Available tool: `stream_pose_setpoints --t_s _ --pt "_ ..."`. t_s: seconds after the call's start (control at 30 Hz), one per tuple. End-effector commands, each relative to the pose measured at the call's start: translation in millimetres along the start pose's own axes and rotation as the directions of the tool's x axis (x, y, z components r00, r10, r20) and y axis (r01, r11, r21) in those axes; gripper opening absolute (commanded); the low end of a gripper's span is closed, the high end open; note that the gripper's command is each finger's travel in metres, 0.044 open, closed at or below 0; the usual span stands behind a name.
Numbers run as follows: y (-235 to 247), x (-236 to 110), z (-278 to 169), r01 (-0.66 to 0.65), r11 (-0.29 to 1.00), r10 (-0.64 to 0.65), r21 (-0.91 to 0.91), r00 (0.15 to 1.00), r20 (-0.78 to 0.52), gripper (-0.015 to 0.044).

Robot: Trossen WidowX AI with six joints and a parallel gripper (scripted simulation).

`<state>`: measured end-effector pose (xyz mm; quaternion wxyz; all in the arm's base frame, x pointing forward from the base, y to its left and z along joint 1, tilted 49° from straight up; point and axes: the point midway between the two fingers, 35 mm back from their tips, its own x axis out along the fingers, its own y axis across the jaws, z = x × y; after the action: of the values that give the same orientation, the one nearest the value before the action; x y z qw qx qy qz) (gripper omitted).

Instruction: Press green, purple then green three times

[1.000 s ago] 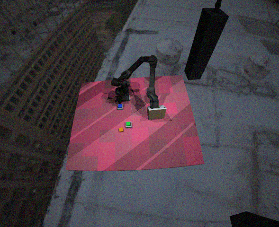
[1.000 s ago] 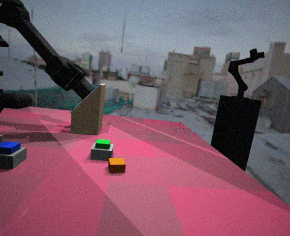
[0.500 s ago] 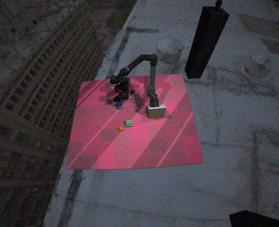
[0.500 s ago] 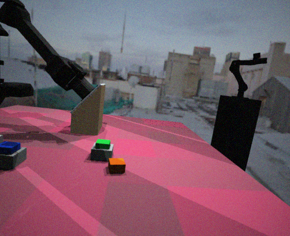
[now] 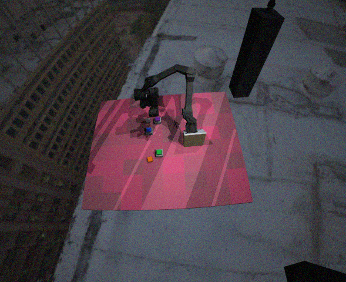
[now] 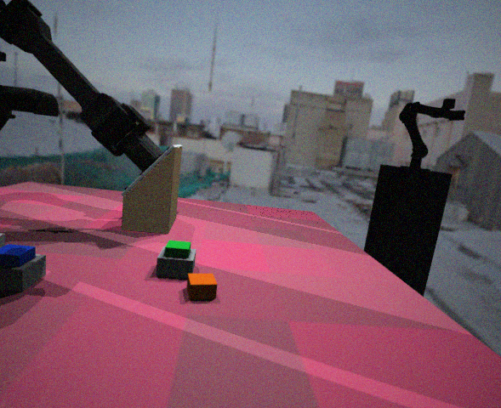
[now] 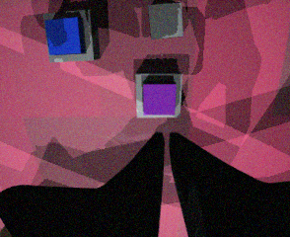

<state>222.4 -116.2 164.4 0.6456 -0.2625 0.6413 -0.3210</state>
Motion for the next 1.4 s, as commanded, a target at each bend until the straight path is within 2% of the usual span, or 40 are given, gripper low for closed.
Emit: stream_pose_setpoints --t_s 0.0,0.13,0.27,0.53,0.77,0.87,0.93,1.37 --pt "9.4 -5.4 4.5 -0.004 1.0 0.004 0.003 1.0 0.0 0.002" --pt "75.9 -8.8 26.3 -0.042 0.999 0.042 -0.004 0.999 0.008 0.002" --pt "143.8 -12.1 30.2 -0.057 0.998 0.057 -0.008 0.998 0.005 0.002" --pt "261.7 -7.2 -6.8 -0.016 1.0 0.016 0.004 1.0 -0.003 0.002" --pt "269.2 -2.3 -10.9 -0.01 1.0 0.01 0.006 1.0 -0.003 0.002" --pt "269.6 42.9 -10.2 -0.009 1.0 0.009 0.006 1.0 -0.002 0.002" --pt "268.6 56.2 -11.4 -0.006 1.0 0.006 0.006 1.0 -0.002 0.002" --pt "268.9 68.4 -11.0 -0.007 1.0 0.007 0.006 1.0 -0.002 0.002"
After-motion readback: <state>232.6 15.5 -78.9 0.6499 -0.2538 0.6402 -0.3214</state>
